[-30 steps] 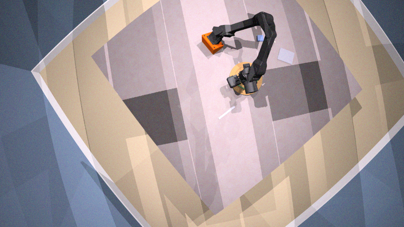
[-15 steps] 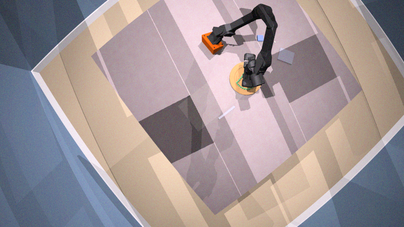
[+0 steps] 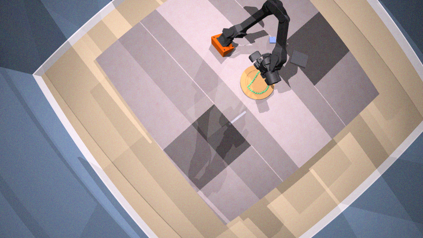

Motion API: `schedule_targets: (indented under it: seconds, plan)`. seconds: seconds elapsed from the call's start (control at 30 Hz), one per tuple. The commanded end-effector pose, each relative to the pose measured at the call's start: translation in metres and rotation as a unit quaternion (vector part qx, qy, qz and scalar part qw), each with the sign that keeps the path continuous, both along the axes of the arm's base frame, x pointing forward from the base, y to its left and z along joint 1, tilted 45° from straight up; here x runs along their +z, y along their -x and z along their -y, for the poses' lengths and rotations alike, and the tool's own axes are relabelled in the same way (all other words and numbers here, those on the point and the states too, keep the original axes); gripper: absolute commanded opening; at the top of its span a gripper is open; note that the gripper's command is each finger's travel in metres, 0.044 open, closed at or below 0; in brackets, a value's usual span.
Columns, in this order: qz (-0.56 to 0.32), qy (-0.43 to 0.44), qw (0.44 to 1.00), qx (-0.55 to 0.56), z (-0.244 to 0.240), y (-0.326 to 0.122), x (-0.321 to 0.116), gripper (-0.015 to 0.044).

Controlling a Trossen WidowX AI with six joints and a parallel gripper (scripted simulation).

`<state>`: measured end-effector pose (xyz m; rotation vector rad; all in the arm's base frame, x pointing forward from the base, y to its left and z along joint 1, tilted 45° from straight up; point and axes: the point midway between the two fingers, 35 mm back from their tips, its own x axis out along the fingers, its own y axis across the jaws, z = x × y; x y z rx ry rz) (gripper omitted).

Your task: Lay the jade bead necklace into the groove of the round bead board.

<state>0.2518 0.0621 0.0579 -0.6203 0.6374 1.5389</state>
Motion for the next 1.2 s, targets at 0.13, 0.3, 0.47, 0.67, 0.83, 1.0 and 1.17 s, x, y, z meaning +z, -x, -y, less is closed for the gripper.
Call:
schedule_targets:
  seconds: [0.13, 0.3, 0.47, 0.67, 0.83, 1.0, 1.17]
  plan:
    - [0.006, -0.003, 1.0, 0.007, -0.012, 0.003, -0.011, 0.012]
    - [0.01, -0.001, 1.0, 0.007, -0.008, 0.0, -0.007, 0.012]
    - [0.009, -0.001, 1.0, 0.007, -0.014, 0.001, -0.013, 0.012]
    - [0.008, -0.002, 1.0, 0.007, -0.021, 0.002, -0.02, 0.012]
    - [0.007, -0.003, 1.0, 0.007, -0.026, 0.003, -0.025, 0.012]
    - [0.006, -0.003, 1.0, 0.007, -0.029, 0.004, -0.028, 0.012]
    - [0.01, -0.002, 1.0, 0.009, -0.027, 0.003, -0.026, 0.0]
